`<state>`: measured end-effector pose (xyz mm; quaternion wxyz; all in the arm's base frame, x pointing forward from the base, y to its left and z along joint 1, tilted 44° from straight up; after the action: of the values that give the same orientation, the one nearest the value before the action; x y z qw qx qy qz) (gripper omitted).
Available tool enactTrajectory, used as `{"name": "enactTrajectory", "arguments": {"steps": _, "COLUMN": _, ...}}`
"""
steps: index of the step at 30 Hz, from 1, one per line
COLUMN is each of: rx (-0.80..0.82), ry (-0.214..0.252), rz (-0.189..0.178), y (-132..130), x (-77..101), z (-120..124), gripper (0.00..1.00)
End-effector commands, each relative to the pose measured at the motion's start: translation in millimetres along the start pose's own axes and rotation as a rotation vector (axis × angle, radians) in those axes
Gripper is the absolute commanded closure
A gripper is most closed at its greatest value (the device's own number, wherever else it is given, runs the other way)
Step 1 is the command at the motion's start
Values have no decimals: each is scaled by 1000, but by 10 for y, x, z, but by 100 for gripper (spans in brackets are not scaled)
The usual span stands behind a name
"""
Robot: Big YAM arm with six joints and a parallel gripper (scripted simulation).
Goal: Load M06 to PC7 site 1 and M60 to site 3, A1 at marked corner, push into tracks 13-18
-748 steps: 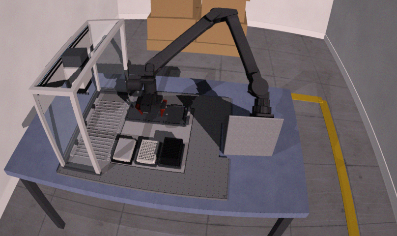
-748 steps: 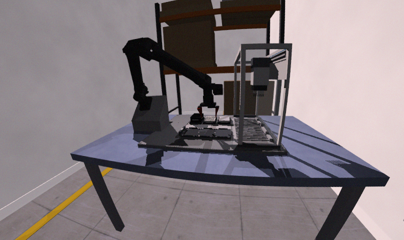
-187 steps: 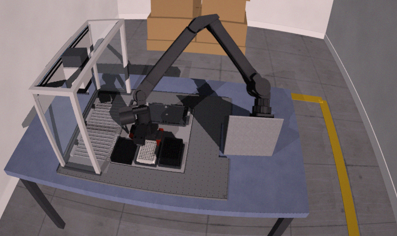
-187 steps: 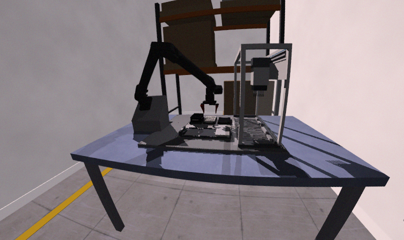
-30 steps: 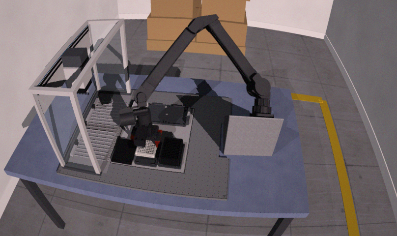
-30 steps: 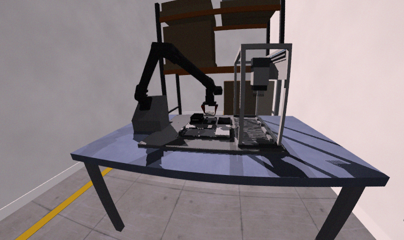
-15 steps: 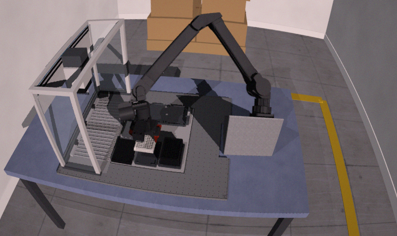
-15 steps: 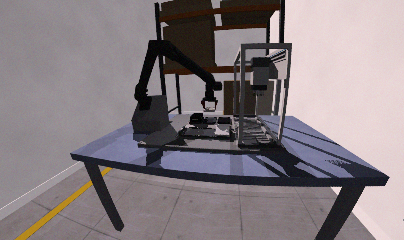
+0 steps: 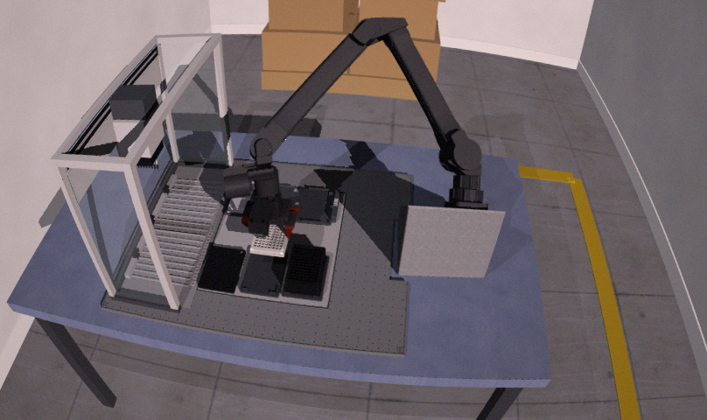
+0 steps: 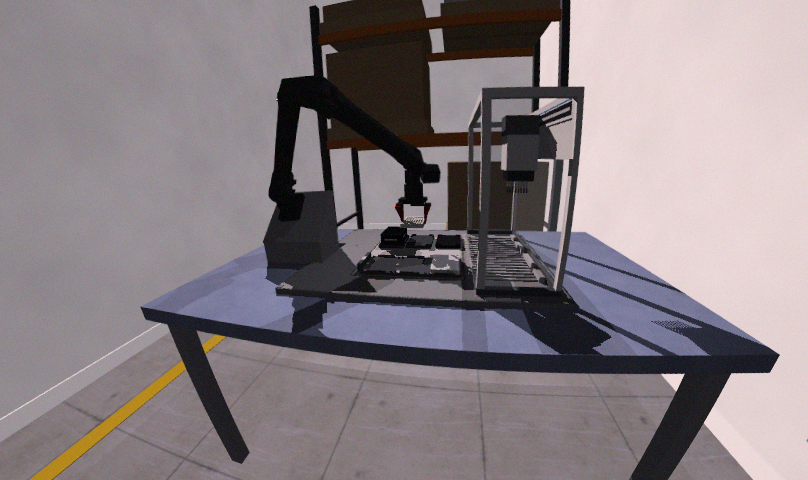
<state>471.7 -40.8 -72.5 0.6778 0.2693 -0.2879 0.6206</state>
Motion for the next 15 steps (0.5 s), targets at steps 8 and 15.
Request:
{"name": "enactTrajectory", "arguments": {"steps": 8, "rx": -11, "ry": -7, "rz": 27, "y": 73, "x": 55, "z": 409, "gripper": 100}}
{"name": "enactTrajectory", "arguments": {"steps": 15, "rx": -5, "ry": -6, "rz": 32, "y": 155, "x": 75, "z": 564, "gripper": 100}}
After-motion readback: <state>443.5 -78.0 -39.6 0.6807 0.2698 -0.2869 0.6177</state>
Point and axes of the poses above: the point where the finger pads meet when closed, its own x axis back along the fingers, its own y axis across the jaws, z = x × y, the point moved 2 cm from there along x, back along the fingers, and after that the axes turned 4 degrees about x, right-handed, at the moved point
